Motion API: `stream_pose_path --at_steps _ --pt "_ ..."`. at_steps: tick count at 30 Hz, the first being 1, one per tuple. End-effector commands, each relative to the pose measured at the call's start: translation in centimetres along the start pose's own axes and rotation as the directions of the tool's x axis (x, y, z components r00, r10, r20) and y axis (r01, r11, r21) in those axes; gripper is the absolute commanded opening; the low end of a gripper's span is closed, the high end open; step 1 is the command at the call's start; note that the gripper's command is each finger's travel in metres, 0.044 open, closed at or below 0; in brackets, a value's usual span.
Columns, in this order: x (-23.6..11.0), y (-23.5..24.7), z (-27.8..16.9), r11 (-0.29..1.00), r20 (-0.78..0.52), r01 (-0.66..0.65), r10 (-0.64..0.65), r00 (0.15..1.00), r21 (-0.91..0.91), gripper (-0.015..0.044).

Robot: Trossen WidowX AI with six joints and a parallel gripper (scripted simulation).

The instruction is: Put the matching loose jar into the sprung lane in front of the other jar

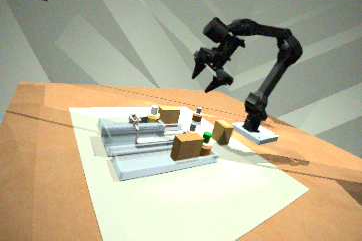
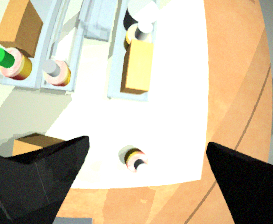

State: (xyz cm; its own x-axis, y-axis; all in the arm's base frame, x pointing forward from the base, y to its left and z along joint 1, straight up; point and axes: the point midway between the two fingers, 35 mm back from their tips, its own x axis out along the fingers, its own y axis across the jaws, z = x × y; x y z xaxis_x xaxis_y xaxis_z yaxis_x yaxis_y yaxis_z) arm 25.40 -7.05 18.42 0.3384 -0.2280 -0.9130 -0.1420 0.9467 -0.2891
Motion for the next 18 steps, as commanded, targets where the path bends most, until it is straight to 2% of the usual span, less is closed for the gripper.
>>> stream_pose_path --at_steps 1,4,14,18 --pt "3.6 -1.5 -5.0 0.985 -0.208 -0.168 0.173 0.963 0.041 0.0440" --pt "4.7 -1.9 -7.5 0.961 -0.270 -0.261 0.276 0.922 0.089 0.0440" --pt "5.1 -2.1 -7.4 0.959 -0.273 -0.268 0.283 0.919 0.093 0.0440" --pt "8.1 -1.2 -8.2 0.959 -0.273 -0.268 0.283 0.919 0.093 0.0440"
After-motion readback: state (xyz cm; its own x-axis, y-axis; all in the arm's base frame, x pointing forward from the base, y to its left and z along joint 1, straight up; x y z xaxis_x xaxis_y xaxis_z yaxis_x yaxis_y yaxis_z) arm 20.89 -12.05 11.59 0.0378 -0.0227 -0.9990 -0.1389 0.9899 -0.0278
